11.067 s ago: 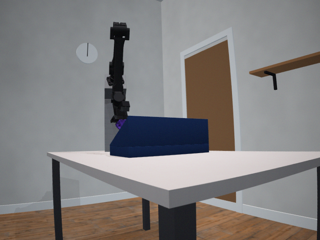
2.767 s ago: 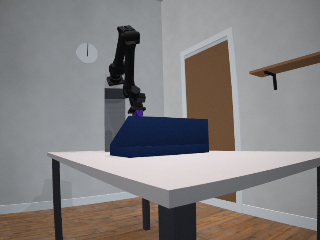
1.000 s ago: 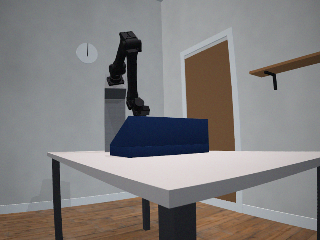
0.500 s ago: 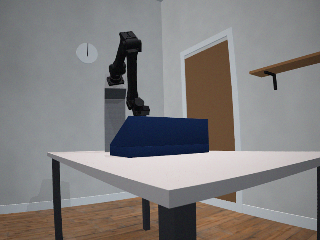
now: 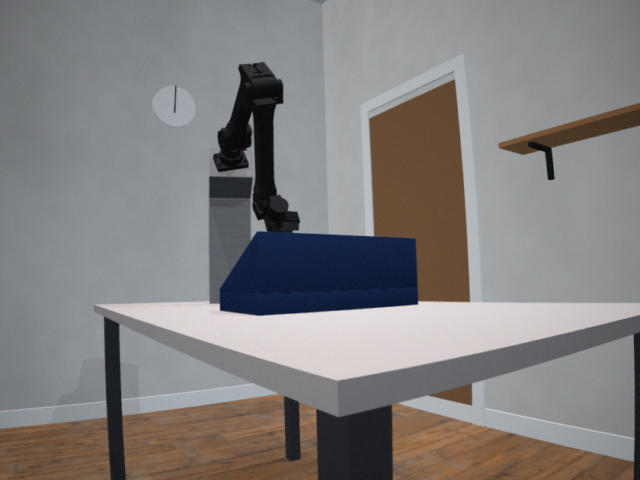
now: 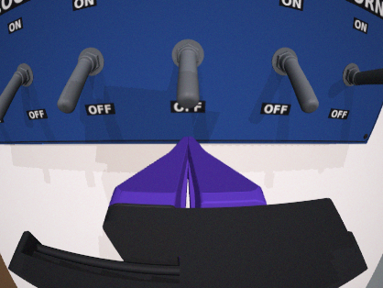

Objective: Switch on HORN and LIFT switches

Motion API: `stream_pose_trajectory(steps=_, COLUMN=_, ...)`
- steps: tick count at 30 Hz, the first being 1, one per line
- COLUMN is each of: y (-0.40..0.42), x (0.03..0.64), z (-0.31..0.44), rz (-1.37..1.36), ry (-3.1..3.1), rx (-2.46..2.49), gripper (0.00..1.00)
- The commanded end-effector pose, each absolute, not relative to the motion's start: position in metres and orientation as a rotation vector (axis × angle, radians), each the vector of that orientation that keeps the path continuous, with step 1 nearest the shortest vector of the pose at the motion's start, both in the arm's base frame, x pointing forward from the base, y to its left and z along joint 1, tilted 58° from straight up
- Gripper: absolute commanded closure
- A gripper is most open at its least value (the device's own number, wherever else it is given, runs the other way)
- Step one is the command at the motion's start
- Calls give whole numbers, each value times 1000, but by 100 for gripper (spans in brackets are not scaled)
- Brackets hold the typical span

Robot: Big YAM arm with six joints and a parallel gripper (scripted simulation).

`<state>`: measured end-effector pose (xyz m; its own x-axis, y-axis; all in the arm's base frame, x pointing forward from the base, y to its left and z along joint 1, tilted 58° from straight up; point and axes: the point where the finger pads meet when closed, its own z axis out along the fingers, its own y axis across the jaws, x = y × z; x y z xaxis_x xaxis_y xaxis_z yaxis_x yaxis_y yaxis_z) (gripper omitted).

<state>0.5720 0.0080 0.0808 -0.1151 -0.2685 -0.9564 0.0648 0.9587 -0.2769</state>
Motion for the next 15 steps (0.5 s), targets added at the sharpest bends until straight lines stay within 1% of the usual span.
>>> stream_pose_trajectory(steps=1, y=6, x=569, z=73, rz=-293, ry=1678, rx=-169, gripper=100)
stream_pose_trajectory(steps=15, y=5, x=572, z=78, rz=-295, ry=1661, rx=-163, gripper=100)
